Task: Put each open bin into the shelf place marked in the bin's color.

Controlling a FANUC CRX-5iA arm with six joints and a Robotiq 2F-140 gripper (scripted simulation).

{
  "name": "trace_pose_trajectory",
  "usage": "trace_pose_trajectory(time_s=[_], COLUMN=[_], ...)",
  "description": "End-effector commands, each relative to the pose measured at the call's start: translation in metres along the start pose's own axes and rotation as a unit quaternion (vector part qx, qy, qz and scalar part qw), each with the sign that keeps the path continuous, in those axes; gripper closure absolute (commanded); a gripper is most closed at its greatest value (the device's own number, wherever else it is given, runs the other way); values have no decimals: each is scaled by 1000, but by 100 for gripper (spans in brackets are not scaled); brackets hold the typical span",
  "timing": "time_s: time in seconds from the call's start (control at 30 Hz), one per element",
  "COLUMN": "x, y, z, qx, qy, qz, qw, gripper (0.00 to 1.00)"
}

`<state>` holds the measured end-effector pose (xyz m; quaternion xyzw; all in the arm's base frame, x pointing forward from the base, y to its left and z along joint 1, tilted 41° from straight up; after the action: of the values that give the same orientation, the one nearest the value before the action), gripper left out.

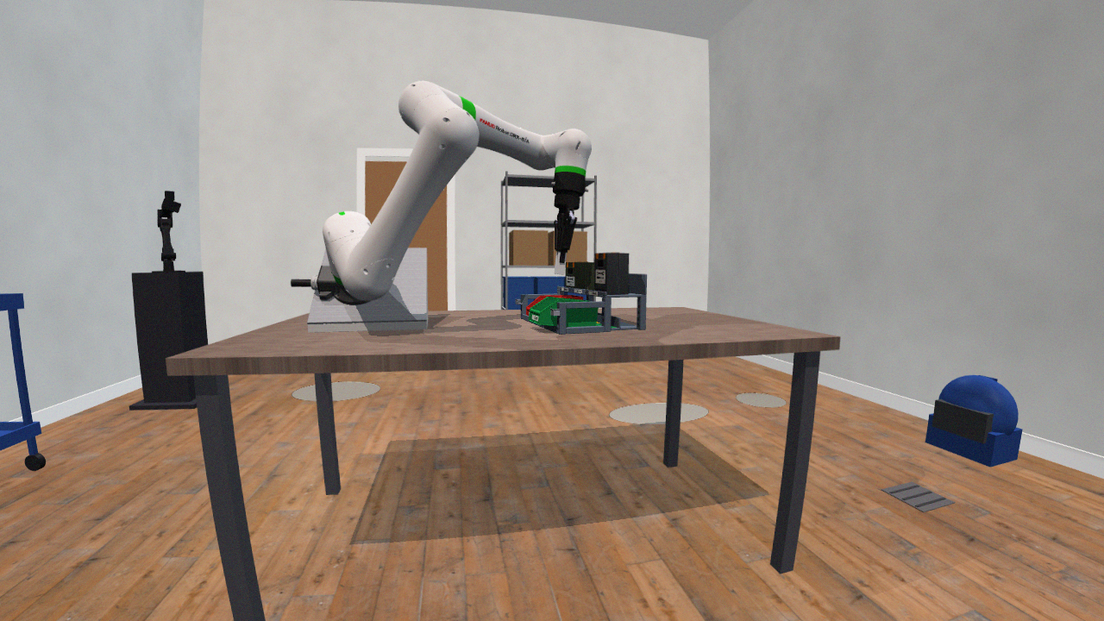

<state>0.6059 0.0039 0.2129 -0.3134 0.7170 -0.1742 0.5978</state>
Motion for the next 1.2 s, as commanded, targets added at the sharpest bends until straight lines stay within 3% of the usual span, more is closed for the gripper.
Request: trace_pose_trajectory(time_s=[0.0, 0.93, 1.17], x=[0, 0, 2], y=[0, 0, -7], z=[0, 0, -20], qx=[0, -3, -119], qy=[0, 0, -8], qz=[0, 0, -3], qw=[1000, 1000, 993], gripper=[100, 100, 100])
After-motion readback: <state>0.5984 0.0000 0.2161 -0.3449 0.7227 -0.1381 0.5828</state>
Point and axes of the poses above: the point where the finger pads meet when closed, its own x axis out along the fingers, its own y axis across the jaws, z = x × y, the point moved 8 cm from there along -x, back along the fingers, and after that the axes turned 8 degrees about -x, right-handed, at the moved point
